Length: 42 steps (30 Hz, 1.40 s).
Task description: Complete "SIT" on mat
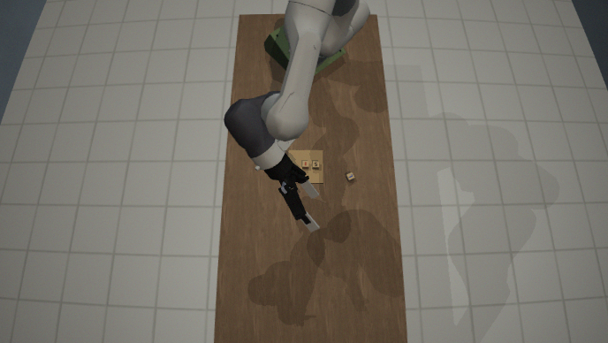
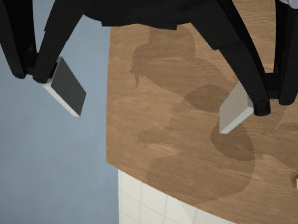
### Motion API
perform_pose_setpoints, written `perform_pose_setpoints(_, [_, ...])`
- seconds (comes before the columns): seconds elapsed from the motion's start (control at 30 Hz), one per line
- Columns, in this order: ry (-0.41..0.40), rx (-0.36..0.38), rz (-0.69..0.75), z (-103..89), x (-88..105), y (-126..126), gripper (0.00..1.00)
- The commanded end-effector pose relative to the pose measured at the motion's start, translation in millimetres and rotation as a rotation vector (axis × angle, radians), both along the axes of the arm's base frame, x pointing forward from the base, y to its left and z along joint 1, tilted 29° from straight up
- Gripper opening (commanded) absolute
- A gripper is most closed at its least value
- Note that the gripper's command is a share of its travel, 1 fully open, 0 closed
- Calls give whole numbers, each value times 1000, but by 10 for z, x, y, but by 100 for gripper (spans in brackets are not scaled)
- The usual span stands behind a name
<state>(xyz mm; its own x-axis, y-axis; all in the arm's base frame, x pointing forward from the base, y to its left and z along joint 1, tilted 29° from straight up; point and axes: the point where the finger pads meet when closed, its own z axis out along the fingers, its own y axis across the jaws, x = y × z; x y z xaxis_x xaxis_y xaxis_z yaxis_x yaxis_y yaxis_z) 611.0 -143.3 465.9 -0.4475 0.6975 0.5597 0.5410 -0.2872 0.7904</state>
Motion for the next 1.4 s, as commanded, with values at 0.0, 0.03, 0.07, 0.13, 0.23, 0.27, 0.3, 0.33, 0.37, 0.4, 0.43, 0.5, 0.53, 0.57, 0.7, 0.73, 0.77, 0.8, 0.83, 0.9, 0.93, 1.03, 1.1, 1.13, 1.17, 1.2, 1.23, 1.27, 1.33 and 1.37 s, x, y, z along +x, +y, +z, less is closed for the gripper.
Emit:
perform_pose_setpoints(0.0, [136, 26, 5, -250, -60, 491, 100])
perform_pose_setpoints(0.03, [159, 16, 13, -322, -86, 620, 100])
perform_pose_setpoints(0.07, [181, 6, 20, -394, -113, 738, 100])
perform_pose_setpoints(0.13, [224, -13, 32, -546, -173, 958, 100])
perform_pose_setpoints(0.23, [287, -41, 47, -787, -274, 1248, 100])
perform_pose_setpoints(0.27, [308, -50, 51, -871, -311, 1337, 100])
perform_pose_setpoints(0.3, [329, -60, 55, -957, -349, 1422, 100])
perform_pose_setpoints(0.33, [329, -60, 55, -957, -349, 1422, 100])
perform_pose_setpoints(0.37, [329, -60, 55, -957, -349, 1422, 100])
perform_pose_setpoints(0.4, [380, -84, 63, -1175, -452, 1615, 100])
perform_pose_setpoints(0.43, [402, -94, 66, -1270, -499, 1691, 100])
perform_pose_setpoints(0.5, [443, -113, 71, -1455, -594, 1826, 100])
perform_pose_setpoints(0.53, [465, -124, 73, -1552, -646, 1892, 100])
perform_pose_setpoints(0.57, [486, -134, 75, -1648, -699, 1953, 100])
perform_pose_setpoints(0.7, [570, -175, 80, -2037, -930, 2164, 100])
perform_pose_setpoints(0.73, [589, -184, 81, -2124, -986, 2205, 100])
perform_pose_setpoints(0.77, [602, -190, 81, -2182, -1023, 2231, 100])
perform_pose_setpoints(0.8, [609, -193, 81, -2214, -1044, 2245, 100])
perform_pose_setpoints(0.83, [614, -196, 82, -2237, -1059, 2255, 100])
perform_pose_setpoints(0.9, [616, -197, 82, -2249, -1068, 2260, 100])
perform_pose_setpoints(0.93, [616, -197, 82, -2249, -1068, 2260, 100])
perform_pose_setpoints(1.03, [617, -197, 82, -2251, -1069, 2261, 100])
perform_pose_setpoints(1.1, [617, -197, 82, -2251, -1069, 2261, 100])
perform_pose_setpoints(1.13, [617, -197, 82, -2251, -1069, 2261, 100])
perform_pose_setpoints(1.17, [617, -197, 82, -2251, -1069, 2261, 100])
perform_pose_setpoints(1.2, [617, -197, 82, -2251, -1069, 2261, 100])
perform_pose_setpoints(1.23, [617, -197, 82, -2251, -1069, 2261, 100])
perform_pose_setpoints(1.27, [617, -197, 82, -2251, -1069, 2261, 100])
perform_pose_setpoints(1.33, [617, -197, 82, -2251, -1069, 2261, 100])
perform_pose_setpoints(1.37, [617, -197, 82, -2251, -1069, 2261, 100])
